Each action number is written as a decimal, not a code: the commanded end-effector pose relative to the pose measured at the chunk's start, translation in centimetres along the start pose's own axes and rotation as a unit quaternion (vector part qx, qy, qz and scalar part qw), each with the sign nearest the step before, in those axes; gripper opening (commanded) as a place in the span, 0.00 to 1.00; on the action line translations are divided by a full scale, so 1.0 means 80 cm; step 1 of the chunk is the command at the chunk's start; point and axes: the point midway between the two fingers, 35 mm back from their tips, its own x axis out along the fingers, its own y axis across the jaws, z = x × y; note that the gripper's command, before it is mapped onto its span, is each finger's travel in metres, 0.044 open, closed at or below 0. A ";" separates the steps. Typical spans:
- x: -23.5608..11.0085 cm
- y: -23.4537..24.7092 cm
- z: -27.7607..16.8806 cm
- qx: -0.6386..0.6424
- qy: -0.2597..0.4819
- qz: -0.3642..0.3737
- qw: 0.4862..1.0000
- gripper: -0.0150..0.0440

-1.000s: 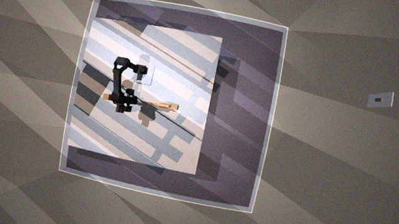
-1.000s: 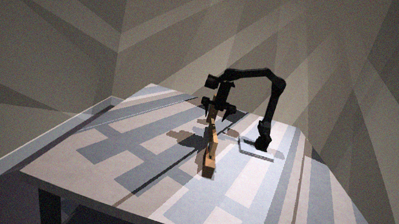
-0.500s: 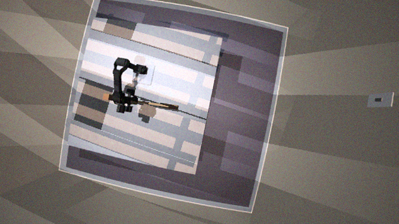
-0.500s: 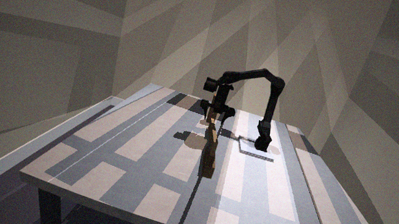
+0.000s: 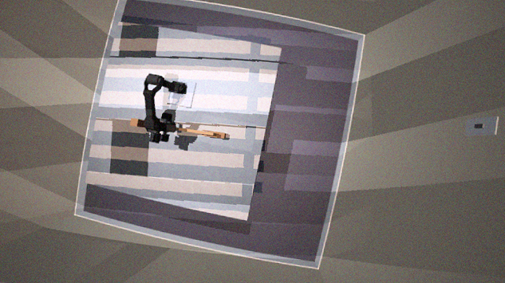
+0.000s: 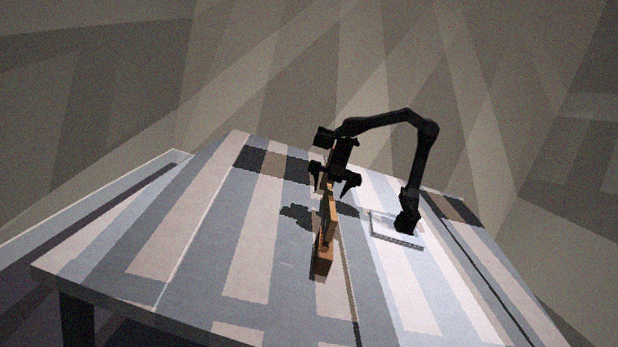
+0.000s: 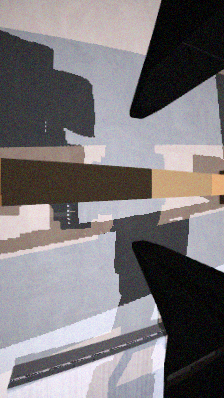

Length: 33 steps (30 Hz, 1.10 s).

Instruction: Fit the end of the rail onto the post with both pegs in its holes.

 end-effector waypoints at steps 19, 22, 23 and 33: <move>0.039 0.005 0.001 -0.002 -0.003 0.006 1.000 0.87; 0.039 0.005 0.001 -0.002 -0.003 0.006 1.000 0.73; 0.039 0.005 0.001 -0.002 -0.003 0.006 1.000 0.69; 0.039 0.005 0.001 -0.002 -0.003 0.006 1.000 0.31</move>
